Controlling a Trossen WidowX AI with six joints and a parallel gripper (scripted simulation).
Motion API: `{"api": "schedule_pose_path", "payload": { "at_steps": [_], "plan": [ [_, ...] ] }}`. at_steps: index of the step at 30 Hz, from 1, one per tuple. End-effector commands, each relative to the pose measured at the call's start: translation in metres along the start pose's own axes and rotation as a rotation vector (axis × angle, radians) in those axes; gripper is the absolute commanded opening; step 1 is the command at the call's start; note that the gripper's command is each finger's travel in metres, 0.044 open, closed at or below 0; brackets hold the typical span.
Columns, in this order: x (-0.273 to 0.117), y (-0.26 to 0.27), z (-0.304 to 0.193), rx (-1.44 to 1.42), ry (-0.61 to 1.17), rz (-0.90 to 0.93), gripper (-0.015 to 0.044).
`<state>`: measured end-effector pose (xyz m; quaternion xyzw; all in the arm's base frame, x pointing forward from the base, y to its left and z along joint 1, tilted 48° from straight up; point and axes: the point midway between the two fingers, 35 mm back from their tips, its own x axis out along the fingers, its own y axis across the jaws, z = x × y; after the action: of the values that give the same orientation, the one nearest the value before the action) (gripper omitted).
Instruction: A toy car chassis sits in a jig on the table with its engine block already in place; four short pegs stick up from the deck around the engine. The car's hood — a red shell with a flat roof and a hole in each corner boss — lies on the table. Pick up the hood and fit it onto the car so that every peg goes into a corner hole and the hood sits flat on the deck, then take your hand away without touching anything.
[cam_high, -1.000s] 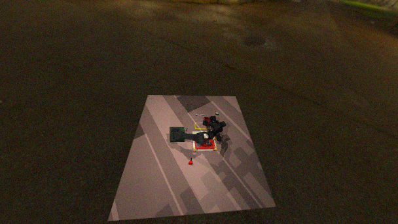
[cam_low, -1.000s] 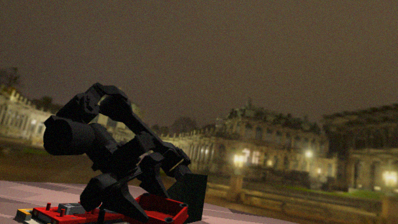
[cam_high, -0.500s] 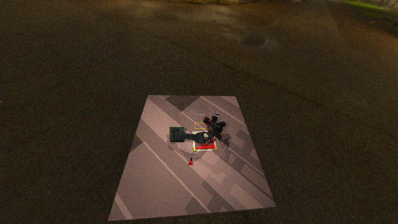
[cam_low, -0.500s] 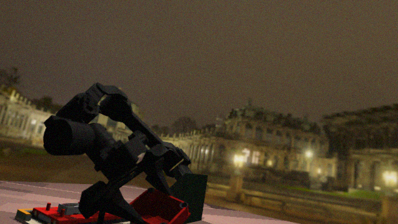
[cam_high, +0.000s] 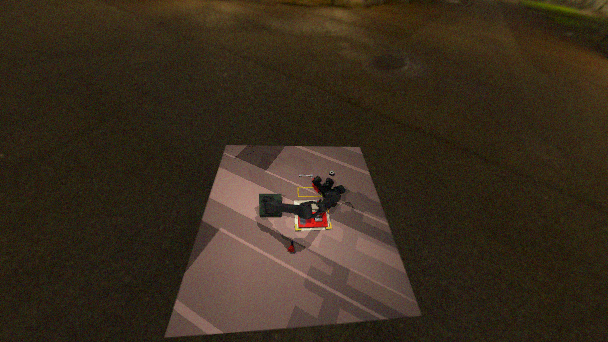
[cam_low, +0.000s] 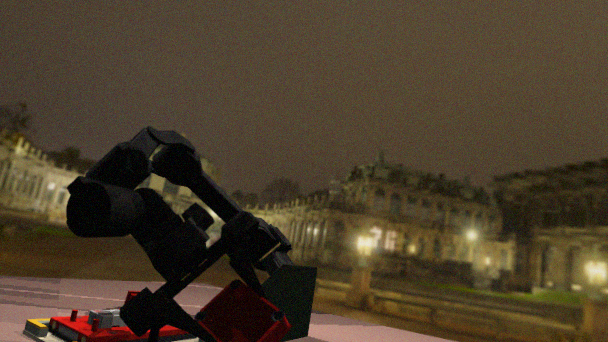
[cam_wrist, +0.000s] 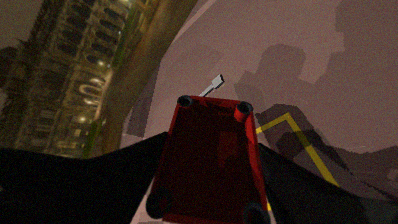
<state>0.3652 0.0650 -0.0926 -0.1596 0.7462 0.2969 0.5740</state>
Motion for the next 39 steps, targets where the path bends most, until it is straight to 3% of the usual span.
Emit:
{"api": "schedule_pose_path", "payload": {
  "at_steps": [1,17,39],
  "plan": [
    [0.0,0.001,0.001,0.077,-0.004,0.005,0.0],
    [0.0,0.001,0.001,0.411,-0.003,0.005,0.0],
    [0.004,-0.01,-0.005,1.088,-0.001,0.005,0.0]
  ]
}}
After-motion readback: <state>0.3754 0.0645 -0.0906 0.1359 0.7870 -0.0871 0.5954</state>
